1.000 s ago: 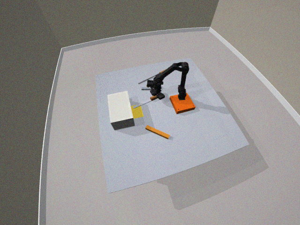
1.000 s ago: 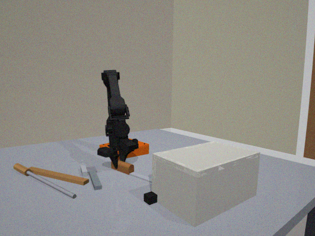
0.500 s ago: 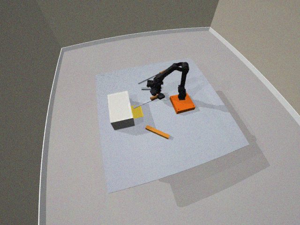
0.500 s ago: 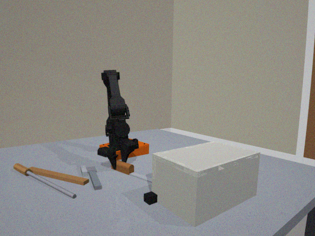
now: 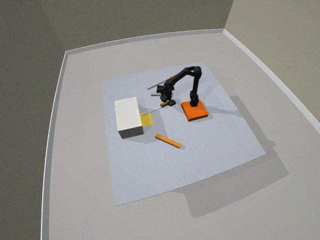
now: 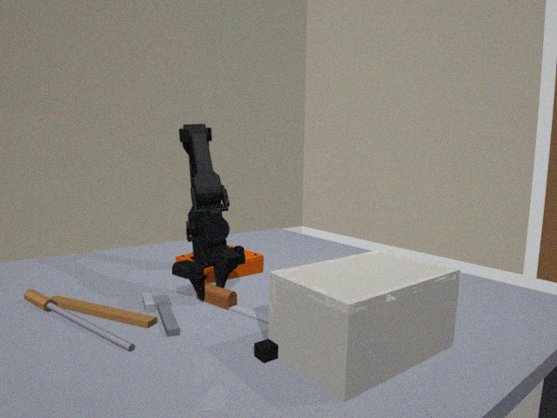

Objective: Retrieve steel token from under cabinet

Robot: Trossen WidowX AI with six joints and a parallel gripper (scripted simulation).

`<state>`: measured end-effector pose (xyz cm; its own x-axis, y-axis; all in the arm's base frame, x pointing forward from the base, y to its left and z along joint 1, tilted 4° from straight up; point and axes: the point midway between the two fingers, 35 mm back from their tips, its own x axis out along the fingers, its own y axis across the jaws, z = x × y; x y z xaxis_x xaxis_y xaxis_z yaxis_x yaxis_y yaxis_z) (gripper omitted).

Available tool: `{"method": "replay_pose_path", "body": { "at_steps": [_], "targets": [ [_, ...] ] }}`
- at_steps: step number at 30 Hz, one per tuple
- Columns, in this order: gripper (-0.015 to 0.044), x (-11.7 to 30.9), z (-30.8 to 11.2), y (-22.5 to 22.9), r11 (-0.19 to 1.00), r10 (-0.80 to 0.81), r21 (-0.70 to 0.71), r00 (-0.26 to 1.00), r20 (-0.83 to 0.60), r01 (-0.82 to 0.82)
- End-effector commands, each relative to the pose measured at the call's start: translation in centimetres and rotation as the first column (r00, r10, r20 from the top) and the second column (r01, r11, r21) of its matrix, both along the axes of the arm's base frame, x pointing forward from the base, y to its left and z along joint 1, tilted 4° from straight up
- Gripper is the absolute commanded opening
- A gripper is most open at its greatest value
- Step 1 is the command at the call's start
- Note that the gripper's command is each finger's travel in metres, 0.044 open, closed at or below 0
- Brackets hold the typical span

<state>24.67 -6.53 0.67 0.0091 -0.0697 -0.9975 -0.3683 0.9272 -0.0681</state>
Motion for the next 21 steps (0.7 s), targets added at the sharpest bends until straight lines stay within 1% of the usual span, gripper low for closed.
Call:
{"method": "replay_pose_path", "body": {
  "at_steps": [1,2,7,15,18,21],
  "targets": [
    [0.027,-0.51,-0.34,-0.12,1.0,0.001,-0.003,1.0,-0.007,-0.001],
    [0.027,-0.51,-0.34,-0.12,1.0,0.001,-0.003,1.0,-0.007,-0.001],
    [0.0139,-0.07,-0.06,-0.05,1.0,-0.001,0.0,1.0,0.0,0.001],
    [0.0085,-0.07,-0.06,-0.05,1.0,-0.001,0.0,1.0,0.0,0.001],
    [0.0006,-0.07,-0.06,-0.05,1.0,-0.001,0.0,1.0,0.0,0.001],
    [0.0,-0.08,-0.05,-0.06,1.0,-0.001,0.0,1.0,0.0,0.001]
  ]
}}
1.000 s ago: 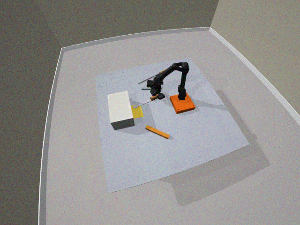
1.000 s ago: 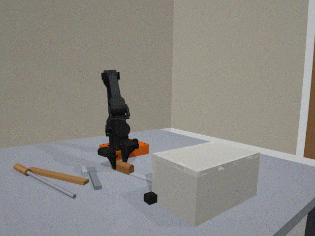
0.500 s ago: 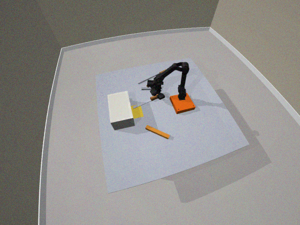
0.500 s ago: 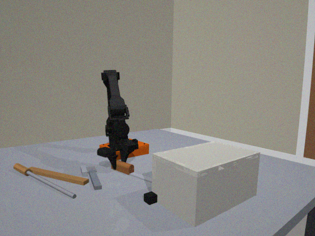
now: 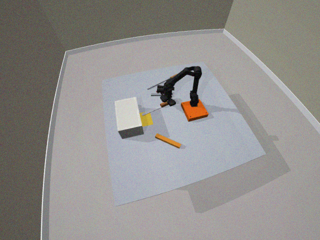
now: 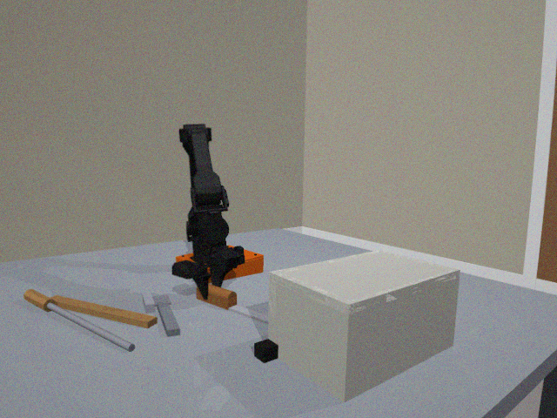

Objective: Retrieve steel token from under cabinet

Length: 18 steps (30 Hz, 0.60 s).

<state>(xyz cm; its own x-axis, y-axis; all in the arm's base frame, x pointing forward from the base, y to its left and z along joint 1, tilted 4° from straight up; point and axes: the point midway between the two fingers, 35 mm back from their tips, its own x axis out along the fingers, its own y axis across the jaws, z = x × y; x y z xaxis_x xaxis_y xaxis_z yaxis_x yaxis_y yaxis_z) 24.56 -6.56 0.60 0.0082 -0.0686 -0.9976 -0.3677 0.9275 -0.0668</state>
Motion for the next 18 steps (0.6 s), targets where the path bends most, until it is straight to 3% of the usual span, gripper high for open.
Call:
{"method": "replay_pose_path", "body": {
  "at_steps": [1,18],
  "targets": [
    [0.0,0.1,0.0,0.0,1.0,-0.001,-0.001,1.0,0.001,0.001],
    [0.0,2.0,0.0,0.7,1.0,-0.005,-0.002,1.0,-0.002,0.005]
  ]
}}
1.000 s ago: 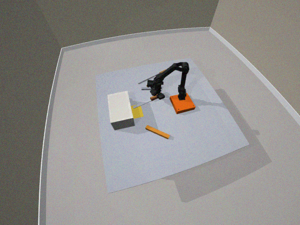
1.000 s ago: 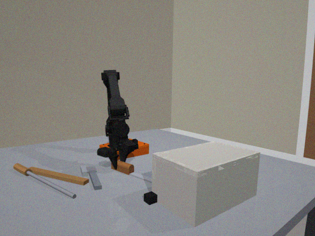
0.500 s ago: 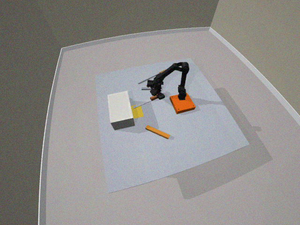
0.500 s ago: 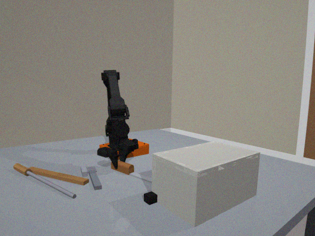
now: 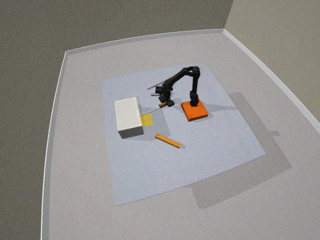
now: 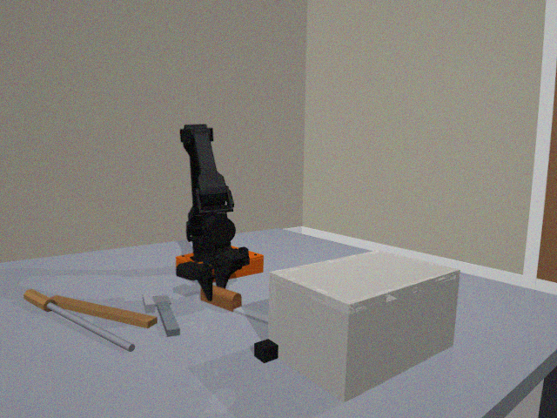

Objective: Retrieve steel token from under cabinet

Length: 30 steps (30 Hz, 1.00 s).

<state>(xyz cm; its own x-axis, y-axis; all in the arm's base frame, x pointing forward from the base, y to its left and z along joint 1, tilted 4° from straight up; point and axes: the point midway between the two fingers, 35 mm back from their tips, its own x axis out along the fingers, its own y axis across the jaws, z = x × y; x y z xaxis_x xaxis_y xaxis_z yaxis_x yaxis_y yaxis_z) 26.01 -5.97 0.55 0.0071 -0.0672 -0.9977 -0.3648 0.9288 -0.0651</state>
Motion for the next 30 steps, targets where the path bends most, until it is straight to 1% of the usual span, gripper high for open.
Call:
{"method": "replay_pose_path", "body": {
  "at_steps": [1,30],
  "targets": [
    [0.0,0.7,0.0,0.2,1.0,-0.002,-0.003,1.0,-0.001,0.002],
    [0.0,4.2,0.0,1.5,1.0,-0.003,-0.003,1.0,0.0,0.003]
  ]
}}
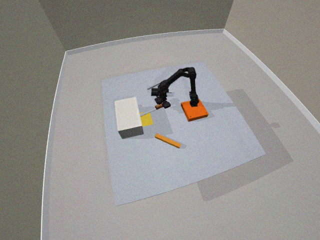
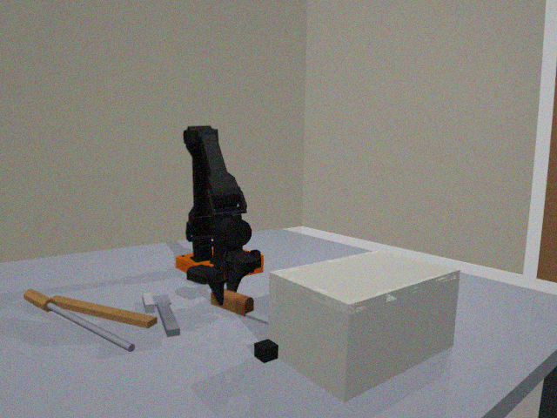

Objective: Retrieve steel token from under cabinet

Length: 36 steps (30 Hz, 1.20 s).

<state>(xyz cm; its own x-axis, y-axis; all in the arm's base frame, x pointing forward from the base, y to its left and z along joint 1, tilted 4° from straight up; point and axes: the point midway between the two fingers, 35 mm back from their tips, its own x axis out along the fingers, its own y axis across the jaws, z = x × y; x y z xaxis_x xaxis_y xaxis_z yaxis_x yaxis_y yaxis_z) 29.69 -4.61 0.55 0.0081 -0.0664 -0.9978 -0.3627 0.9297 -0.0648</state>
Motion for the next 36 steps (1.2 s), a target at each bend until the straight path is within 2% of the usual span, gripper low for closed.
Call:
{"method": "replay_pose_path", "body": {
  "at_steps": [1,36],
  "targets": [
    [0.0,0.7,0.0,0.2,1.0,-0.001,-0.003,1.0,-0.001,0.001],
    [0.0,4.5,0.0,1.6,1.0,-0.001,-0.002,1.0,0.002,0.001]
  ]
}}
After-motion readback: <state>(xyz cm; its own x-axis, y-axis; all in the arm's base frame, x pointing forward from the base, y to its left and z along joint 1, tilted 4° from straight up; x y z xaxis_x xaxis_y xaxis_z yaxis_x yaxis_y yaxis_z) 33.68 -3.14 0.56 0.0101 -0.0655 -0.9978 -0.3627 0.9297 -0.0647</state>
